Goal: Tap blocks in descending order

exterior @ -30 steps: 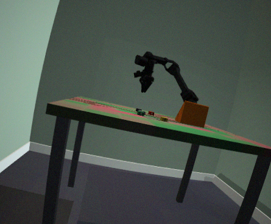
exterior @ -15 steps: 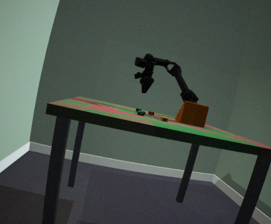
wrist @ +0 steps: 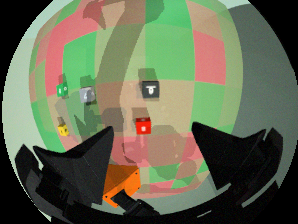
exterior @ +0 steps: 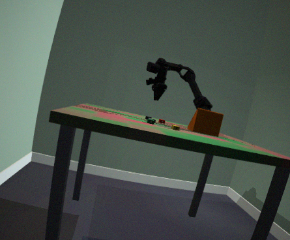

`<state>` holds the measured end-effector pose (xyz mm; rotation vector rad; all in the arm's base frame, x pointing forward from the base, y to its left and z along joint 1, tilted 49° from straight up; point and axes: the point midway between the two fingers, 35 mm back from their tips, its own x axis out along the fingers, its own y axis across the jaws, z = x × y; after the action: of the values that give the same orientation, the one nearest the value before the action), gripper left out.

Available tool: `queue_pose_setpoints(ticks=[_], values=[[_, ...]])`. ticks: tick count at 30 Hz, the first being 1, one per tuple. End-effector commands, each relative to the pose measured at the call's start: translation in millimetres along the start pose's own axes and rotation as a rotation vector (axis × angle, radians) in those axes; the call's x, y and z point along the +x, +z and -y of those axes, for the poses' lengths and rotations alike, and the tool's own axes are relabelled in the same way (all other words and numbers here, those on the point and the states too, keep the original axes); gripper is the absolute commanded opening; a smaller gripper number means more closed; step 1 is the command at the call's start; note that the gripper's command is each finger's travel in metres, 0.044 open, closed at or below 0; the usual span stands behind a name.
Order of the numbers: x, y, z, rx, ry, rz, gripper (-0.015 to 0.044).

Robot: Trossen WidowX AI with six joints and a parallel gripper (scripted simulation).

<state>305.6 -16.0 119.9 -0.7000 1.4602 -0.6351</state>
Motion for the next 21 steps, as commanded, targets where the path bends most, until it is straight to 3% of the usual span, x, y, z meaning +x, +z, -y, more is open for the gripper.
queue_pose_setpoints(ticks=[1,8,15,21], values=[[-0.7,-34.4,-4.0,-0.008,0.001,-0.005,0.04],[1.3,-60.8,-6.1,-0.009,0.0,-0.007,0.04],[79.6,-61.0,-5.4,-0.008,-0.002,-0.005,0.0216],[82.1,-61.4,-5.2,-0.007,-0.003,-0.006,0.0059]])
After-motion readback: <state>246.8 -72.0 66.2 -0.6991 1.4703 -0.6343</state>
